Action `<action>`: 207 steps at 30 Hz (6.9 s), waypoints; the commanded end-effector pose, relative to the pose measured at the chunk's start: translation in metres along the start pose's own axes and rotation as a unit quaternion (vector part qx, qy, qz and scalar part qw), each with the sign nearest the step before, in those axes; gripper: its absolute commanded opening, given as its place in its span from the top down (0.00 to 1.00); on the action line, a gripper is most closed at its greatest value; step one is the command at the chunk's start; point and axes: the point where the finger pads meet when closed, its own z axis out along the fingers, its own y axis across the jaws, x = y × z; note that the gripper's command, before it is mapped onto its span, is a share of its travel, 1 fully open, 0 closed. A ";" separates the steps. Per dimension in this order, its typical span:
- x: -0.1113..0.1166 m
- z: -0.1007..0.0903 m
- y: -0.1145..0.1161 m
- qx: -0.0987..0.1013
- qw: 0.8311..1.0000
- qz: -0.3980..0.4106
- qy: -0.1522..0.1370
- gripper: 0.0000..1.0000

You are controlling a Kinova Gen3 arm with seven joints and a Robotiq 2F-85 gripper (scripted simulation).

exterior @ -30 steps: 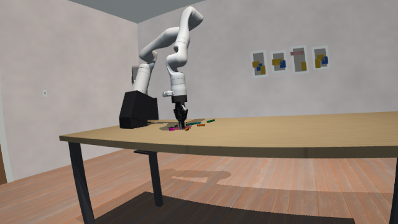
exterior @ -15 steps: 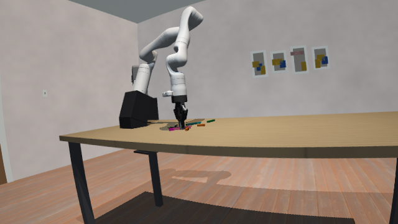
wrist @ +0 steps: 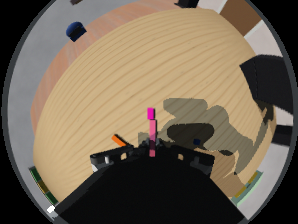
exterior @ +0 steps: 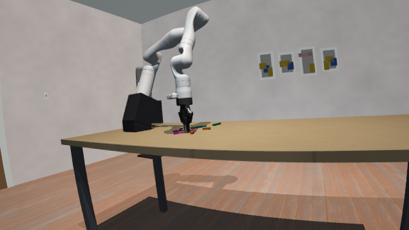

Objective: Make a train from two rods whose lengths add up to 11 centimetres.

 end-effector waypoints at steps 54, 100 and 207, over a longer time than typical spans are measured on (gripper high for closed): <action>0.001 -0.100 -0.004 0.005 1.000 -0.001 0.002 0.95; 0.000 -0.076 -0.007 0.005 1.000 -0.005 0.002 0.95; 0.001 -0.001 -0.007 0.005 1.000 -0.005 0.001 0.95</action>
